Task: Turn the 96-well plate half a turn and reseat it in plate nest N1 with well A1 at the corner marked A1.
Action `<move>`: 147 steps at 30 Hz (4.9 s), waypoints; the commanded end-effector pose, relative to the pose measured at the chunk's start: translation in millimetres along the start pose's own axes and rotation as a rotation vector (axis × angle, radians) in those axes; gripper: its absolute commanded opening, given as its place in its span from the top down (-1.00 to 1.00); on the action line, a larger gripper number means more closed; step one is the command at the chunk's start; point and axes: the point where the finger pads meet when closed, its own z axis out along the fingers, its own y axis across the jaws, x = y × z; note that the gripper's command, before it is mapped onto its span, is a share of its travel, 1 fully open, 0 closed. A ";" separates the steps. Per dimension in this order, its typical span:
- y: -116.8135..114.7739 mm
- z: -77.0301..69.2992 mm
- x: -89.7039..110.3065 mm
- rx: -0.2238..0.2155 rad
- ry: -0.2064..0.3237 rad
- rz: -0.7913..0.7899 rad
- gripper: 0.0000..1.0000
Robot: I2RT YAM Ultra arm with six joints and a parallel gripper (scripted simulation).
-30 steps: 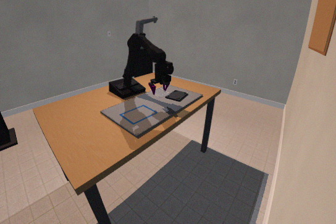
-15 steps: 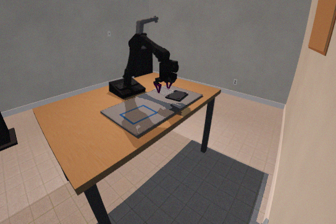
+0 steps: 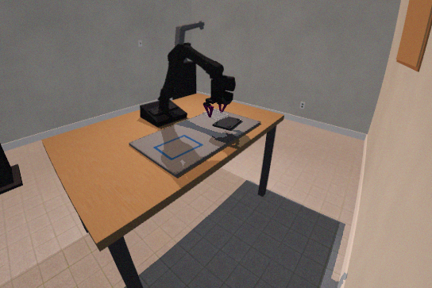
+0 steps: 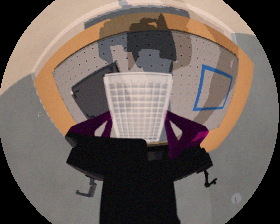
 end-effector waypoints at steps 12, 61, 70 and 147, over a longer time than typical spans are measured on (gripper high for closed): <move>42.5 -15.1 -0.6 -0.002 -0.032 0.019 1.00; 110.6 -25.1 4.1 -0.015 -0.048 0.030 1.00; 110.6 -25.1 4.1 -0.015 -0.048 0.030 1.00; 115.6 -25.4 3.2 0.031 -0.060 -1.871 1.00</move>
